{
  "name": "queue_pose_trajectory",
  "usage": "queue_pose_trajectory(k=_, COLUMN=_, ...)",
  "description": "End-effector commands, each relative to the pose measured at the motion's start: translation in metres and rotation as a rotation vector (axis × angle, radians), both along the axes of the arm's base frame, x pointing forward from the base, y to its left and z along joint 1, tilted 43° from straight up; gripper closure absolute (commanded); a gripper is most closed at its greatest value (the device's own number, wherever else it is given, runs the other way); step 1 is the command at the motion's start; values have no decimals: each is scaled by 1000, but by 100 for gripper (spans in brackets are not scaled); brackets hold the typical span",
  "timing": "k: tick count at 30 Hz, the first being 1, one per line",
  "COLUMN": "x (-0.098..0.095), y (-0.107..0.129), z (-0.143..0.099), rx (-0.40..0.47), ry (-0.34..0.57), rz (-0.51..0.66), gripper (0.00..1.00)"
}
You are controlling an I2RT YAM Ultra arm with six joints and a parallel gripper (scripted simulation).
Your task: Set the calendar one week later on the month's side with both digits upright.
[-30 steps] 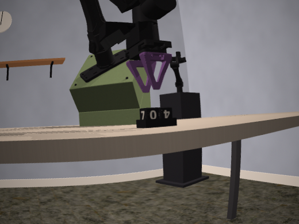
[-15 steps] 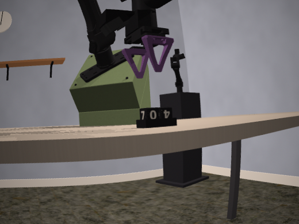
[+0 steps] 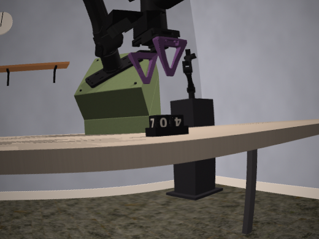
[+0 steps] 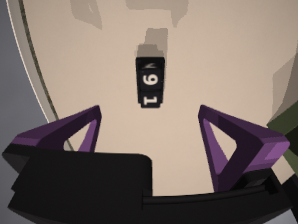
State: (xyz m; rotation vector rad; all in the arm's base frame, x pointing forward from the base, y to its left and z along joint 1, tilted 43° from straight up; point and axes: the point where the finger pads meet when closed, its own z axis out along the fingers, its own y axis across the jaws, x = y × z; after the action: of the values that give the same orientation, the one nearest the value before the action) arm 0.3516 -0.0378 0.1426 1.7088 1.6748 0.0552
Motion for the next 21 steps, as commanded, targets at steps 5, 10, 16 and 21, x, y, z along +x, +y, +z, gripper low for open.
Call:
queue_pose_trajectory(k=5, x=-1, y=1, z=4, rx=-7, ry=-5, rz=1, gripper=0)
queue_pose_trajectory(k=10, x=-3, y=3, z=7, rx=-7, ry=-5, rz=1, gripper=0)
queue_pose_trajectory(k=16, x=-14, y=13, z=23, rx=-6, ry=-5, rz=1, gripper=0)
queue_pose_trajectory(k=21, x=-22, y=20, z=34, rx=-6, ry=-5, rz=1, gripper=0)
